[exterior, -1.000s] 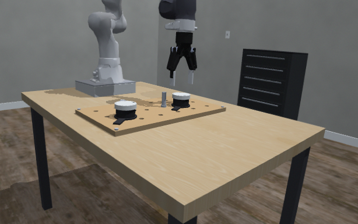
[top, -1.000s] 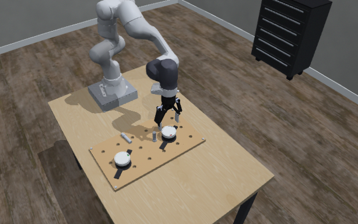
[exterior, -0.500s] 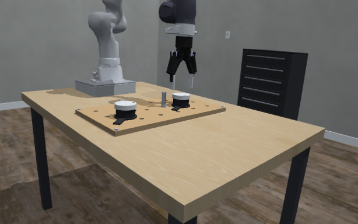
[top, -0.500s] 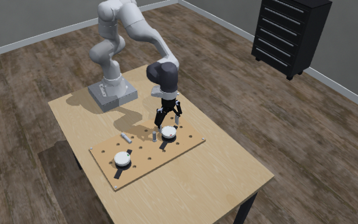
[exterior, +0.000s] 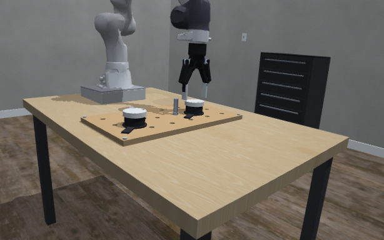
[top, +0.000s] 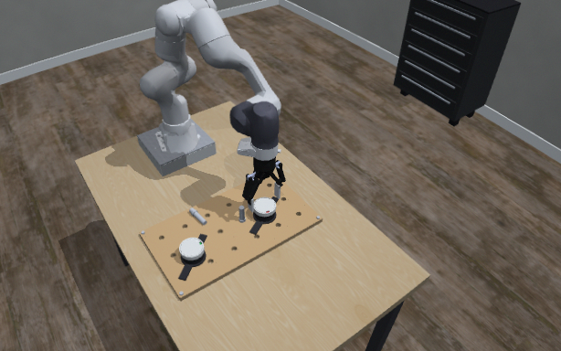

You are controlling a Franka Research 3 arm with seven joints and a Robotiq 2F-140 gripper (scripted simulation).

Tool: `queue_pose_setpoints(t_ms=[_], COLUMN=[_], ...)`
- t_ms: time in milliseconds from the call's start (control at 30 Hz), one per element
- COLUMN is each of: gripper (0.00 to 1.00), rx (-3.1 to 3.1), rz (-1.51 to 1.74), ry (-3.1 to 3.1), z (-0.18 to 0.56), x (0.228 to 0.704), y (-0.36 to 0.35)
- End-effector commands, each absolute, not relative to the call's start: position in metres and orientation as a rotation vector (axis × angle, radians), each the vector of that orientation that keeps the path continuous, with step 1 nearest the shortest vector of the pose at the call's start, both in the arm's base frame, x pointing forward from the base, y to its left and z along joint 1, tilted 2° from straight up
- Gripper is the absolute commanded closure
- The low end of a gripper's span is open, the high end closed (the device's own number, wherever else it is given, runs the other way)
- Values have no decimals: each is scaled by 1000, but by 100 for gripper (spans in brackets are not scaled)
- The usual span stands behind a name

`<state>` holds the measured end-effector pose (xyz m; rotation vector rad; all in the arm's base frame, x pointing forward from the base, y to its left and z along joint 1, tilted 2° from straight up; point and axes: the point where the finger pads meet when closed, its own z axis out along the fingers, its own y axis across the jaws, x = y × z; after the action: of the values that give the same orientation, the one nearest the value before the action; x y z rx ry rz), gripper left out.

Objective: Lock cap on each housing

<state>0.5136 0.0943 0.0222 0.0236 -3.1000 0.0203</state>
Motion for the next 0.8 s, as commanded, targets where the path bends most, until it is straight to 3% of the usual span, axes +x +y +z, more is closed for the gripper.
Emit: queue_pose_setpoints(t_ms=[0,767], gripper=[22,22], rx=[24,24], rz=[14,14], ry=[-3105,-3105], z=[18,7], x=[515,514], y=[95,95])
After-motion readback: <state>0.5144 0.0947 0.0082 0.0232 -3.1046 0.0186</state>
